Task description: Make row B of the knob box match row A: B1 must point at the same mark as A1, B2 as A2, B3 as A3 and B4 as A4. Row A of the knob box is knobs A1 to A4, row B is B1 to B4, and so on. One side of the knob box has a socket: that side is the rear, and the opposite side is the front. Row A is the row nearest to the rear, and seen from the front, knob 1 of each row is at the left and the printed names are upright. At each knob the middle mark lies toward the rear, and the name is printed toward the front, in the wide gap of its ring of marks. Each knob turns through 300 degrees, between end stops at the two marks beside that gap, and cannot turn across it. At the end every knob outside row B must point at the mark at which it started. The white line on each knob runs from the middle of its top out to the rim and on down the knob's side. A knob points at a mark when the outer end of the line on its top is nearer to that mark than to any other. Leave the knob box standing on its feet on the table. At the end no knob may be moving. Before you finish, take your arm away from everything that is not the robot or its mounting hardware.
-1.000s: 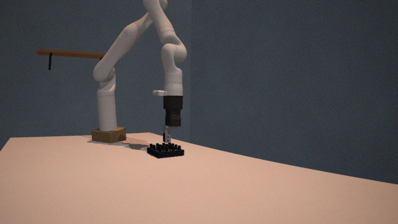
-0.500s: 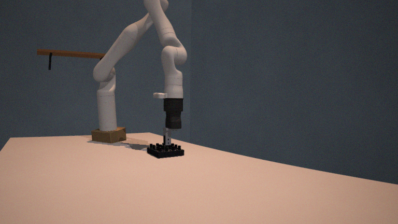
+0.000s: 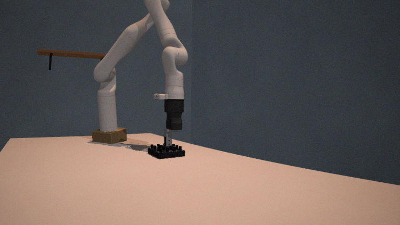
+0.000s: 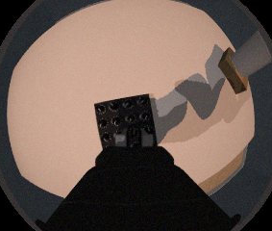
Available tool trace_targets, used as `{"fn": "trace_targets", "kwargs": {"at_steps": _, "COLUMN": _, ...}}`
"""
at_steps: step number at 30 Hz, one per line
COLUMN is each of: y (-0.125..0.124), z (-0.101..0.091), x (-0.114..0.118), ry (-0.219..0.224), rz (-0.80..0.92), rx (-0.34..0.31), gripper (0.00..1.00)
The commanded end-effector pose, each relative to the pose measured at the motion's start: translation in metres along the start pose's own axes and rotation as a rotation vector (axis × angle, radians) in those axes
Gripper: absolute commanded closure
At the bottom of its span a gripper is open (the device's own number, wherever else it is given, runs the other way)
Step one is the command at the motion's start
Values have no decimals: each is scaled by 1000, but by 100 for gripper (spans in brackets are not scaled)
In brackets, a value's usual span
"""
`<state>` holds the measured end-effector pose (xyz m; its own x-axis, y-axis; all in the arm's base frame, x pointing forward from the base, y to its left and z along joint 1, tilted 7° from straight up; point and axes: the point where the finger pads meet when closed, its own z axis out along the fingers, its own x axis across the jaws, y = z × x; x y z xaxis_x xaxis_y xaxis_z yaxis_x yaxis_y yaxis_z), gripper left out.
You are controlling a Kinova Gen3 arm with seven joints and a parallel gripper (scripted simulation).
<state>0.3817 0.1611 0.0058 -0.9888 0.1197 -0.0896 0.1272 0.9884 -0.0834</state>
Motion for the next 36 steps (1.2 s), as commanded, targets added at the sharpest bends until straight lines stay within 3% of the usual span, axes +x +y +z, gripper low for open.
{"fn": "trace_targets", "kwargs": {"at_steps": 1, "y": 1, "z": 1, "x": 1, "ry": 0, "rz": 5, "rx": -3, "gripper": 54}}
{"fn": "trace_targets", "kwargs": {"at_steps": 24, "y": 1, "z": 1, "x": 1, "ry": 0, "rz": 5, "rx": -3, "gripper": 54}}
{"fn": "trace_targets", "kwargs": {"at_steps": 25, "y": 1, "z": 1, "x": 1, "ry": 0, "rz": 5, "rx": -3, "gripper": 70}}
{"fn": "trace_targets", "kwargs": {"at_steps": 36, "y": 1, "z": 1, "x": 1, "ry": 0, "rz": 5, "rx": -3, "gripper": 70}}
